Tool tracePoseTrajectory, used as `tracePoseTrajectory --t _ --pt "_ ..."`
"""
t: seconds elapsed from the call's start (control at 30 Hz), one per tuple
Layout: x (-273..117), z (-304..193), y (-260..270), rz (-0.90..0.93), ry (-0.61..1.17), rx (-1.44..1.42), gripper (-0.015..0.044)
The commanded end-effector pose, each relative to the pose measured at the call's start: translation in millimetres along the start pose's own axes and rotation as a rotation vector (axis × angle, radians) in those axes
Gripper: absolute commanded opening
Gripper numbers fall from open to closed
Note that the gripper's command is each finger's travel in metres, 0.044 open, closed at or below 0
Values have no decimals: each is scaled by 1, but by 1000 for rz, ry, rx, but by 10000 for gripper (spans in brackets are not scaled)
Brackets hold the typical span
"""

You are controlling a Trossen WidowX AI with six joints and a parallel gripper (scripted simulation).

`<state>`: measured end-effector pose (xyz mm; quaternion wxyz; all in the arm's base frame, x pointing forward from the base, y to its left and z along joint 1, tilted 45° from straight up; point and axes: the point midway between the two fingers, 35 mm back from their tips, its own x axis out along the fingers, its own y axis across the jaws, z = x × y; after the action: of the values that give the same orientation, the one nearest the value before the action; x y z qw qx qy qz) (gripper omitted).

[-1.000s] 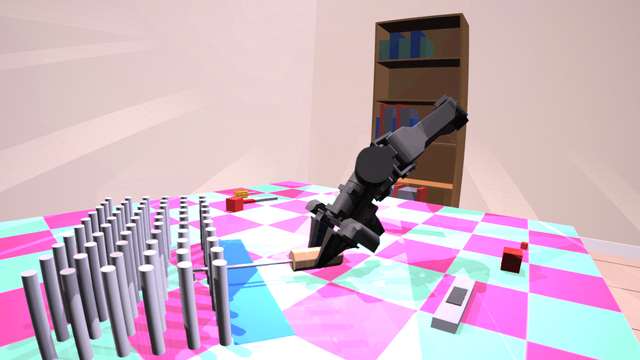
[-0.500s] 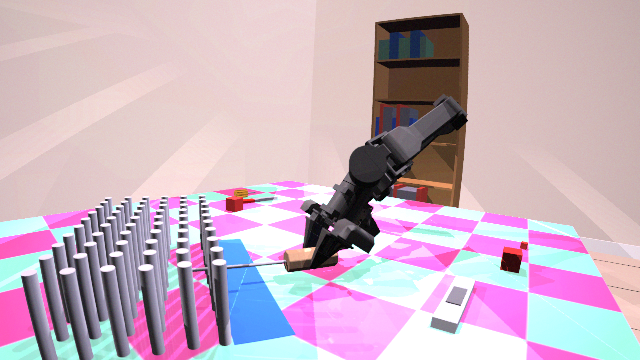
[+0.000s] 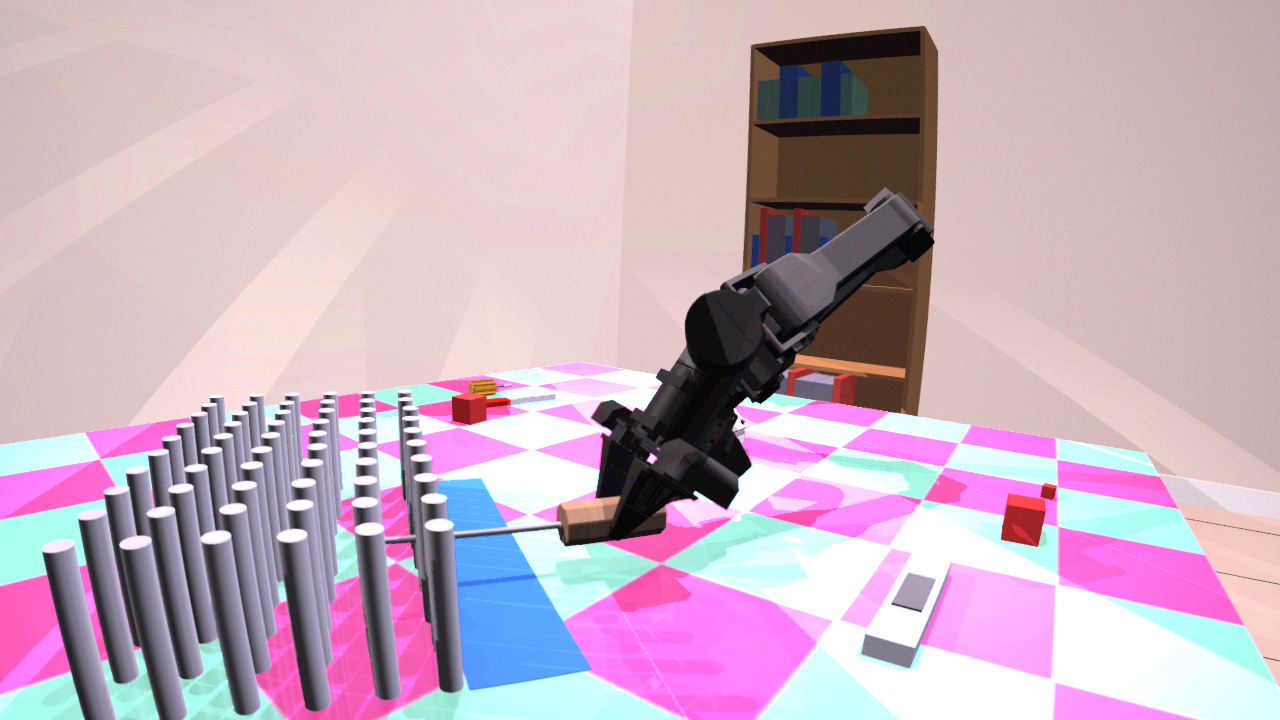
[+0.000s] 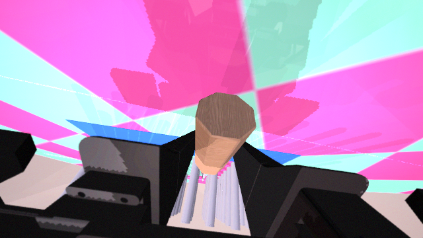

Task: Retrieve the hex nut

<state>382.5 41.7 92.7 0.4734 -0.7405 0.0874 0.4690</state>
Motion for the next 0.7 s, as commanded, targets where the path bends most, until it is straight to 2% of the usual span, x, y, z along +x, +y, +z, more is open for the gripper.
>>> tracePoseTrajectory --t 0.0,0.67 --pt "1 -5 -2 -7 6 -6 0" --pt "8 -17 -2 -8 7 -6 0"
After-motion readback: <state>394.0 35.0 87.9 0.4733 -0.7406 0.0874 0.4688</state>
